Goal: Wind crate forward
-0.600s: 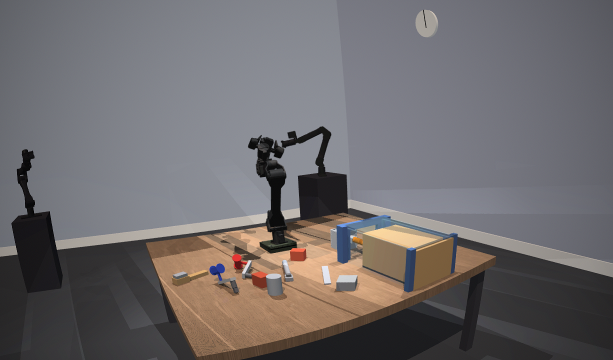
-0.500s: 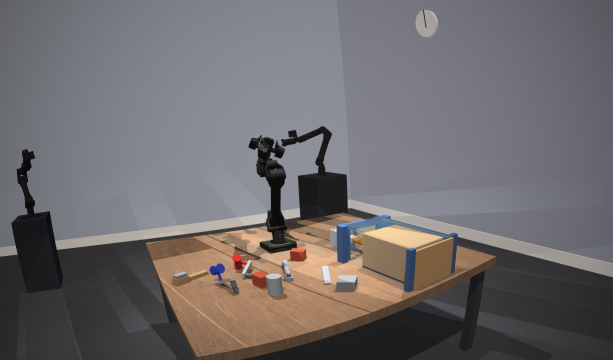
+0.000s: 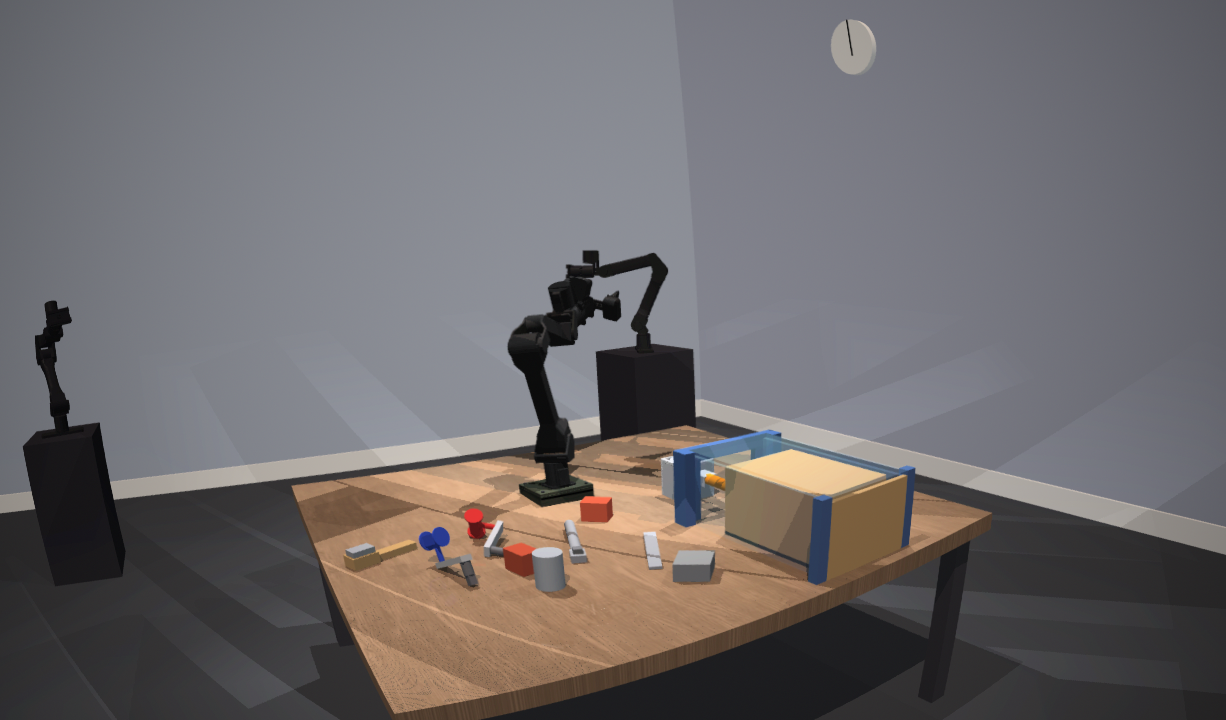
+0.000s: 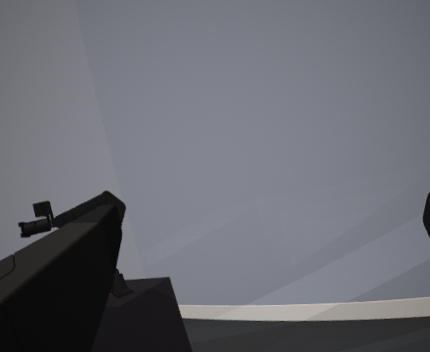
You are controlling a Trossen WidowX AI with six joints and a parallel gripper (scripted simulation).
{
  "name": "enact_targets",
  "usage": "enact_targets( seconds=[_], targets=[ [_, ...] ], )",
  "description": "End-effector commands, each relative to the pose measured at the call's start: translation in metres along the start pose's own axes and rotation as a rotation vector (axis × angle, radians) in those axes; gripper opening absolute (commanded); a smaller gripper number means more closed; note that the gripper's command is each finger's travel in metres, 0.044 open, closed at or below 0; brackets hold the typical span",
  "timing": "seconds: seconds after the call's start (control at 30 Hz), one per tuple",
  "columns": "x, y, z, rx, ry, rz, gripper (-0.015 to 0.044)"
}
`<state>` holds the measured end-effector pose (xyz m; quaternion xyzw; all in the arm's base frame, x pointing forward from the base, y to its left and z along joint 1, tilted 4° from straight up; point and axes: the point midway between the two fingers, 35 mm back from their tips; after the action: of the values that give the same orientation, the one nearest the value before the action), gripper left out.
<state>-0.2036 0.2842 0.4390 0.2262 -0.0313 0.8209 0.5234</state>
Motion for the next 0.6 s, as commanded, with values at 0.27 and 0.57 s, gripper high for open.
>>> enact_targets(
  seconds=[0.27,0.57],
  targets=[
    [0.022,-0.181,-0.031,-0.304,0.222,-0.438,0.044],
    [-0.023,-0.316,-0.024,-0.365,0.335,-0.784,0.044]
  ],
)
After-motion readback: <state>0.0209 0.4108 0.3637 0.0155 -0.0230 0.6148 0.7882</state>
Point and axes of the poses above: the point midway between the two fingers, 35 mm back from their tips, its own x axis out along the fingers, its own y axis across the jaws, z = x × y, and after that the axes turned 7 degrees about -x, right-handed
